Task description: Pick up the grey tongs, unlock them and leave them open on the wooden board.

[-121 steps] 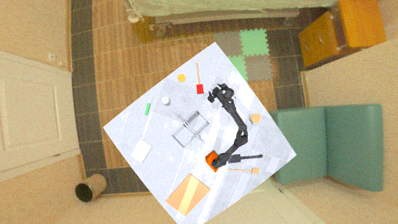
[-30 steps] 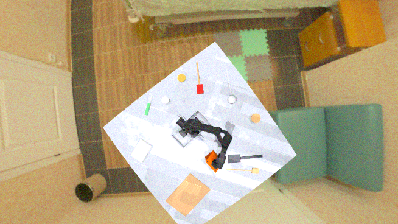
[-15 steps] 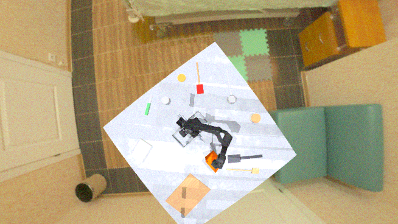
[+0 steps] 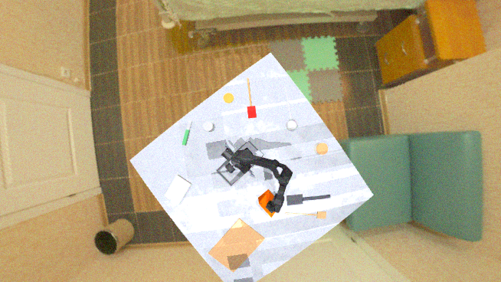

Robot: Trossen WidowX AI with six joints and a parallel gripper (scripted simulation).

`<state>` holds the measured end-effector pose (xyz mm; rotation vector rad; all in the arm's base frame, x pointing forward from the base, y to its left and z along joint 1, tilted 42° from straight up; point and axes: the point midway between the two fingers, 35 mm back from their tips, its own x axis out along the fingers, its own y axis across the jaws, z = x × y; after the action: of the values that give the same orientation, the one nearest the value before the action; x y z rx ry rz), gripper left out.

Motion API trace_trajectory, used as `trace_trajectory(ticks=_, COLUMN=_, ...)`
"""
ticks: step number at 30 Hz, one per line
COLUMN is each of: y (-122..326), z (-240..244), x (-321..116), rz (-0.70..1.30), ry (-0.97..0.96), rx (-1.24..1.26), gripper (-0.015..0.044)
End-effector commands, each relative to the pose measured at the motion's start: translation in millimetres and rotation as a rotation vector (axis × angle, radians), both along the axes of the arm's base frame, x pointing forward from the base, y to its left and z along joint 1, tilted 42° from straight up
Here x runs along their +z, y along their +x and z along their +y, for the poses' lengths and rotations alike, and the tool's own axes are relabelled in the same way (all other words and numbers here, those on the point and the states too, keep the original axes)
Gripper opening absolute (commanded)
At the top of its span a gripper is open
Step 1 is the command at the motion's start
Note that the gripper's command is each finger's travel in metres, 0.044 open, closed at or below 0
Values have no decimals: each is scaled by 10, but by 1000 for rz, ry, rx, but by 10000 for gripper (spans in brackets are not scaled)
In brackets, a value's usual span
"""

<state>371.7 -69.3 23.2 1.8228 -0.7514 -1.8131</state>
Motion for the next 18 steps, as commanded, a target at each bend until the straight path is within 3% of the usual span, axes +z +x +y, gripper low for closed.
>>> trace_trajectory(ticks=1, y=3, z=-2, x=8, rz=-1, ry=-3, rx=0, gripper=5)
trace_trajectory(ticks=7, y=16, z=49, x=58, rz=-1, ry=-2, rx=1, gripper=-150)
trace_trajectory(ticks=15, y=22, z=658, x=714, rz=5, ry=-3, rx=6, gripper=-150)
trace_trajectory(ticks=18, y=18, z=676, x=735, rz=6, ry=-3, rx=6, gripper=-150)
